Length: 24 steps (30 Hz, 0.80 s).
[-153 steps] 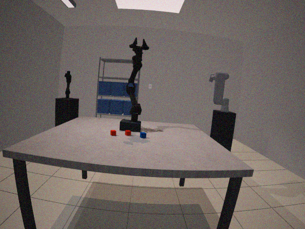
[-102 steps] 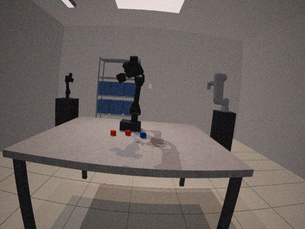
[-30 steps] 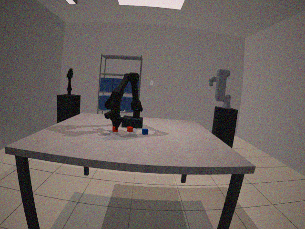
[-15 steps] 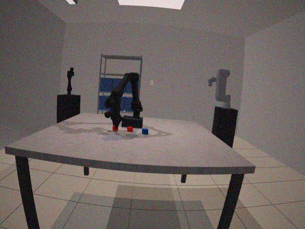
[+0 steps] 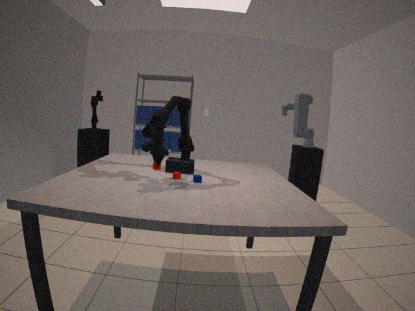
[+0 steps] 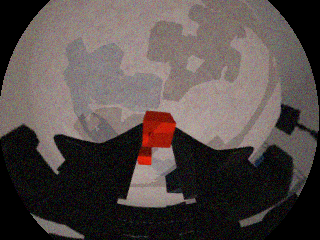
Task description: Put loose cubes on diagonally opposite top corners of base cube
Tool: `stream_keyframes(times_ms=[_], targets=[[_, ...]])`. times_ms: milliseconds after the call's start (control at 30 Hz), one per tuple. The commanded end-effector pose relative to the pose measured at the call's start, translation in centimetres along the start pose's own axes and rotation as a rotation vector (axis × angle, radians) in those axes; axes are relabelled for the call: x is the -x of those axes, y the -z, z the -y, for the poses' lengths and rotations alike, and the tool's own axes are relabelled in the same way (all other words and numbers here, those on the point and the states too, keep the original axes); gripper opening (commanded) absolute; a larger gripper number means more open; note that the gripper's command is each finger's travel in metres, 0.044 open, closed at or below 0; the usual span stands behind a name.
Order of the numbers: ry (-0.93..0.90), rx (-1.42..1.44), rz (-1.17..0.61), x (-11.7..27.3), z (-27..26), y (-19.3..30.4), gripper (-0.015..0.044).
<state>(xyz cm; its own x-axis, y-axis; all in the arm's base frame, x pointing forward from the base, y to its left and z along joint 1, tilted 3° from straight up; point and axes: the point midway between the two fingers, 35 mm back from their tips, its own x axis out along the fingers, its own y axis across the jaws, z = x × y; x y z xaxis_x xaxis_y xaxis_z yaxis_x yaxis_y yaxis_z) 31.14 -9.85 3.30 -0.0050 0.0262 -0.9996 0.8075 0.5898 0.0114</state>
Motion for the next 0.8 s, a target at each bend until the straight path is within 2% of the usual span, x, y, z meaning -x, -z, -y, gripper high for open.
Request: stream_keyframes(times_ms=[0,467,633,767], targets=[[-0.007,0.003,0.002,1.2,-0.1,-0.1,0.0105],[-0.007,0.002,0.002,5.4,0.2,0.3,0.0105],[-0.007,0.007,0.002,5.8,0.2,0.4,0.0105],[-0.008,0.122,0.002,5.6,-0.6,1.2,0.0105]])
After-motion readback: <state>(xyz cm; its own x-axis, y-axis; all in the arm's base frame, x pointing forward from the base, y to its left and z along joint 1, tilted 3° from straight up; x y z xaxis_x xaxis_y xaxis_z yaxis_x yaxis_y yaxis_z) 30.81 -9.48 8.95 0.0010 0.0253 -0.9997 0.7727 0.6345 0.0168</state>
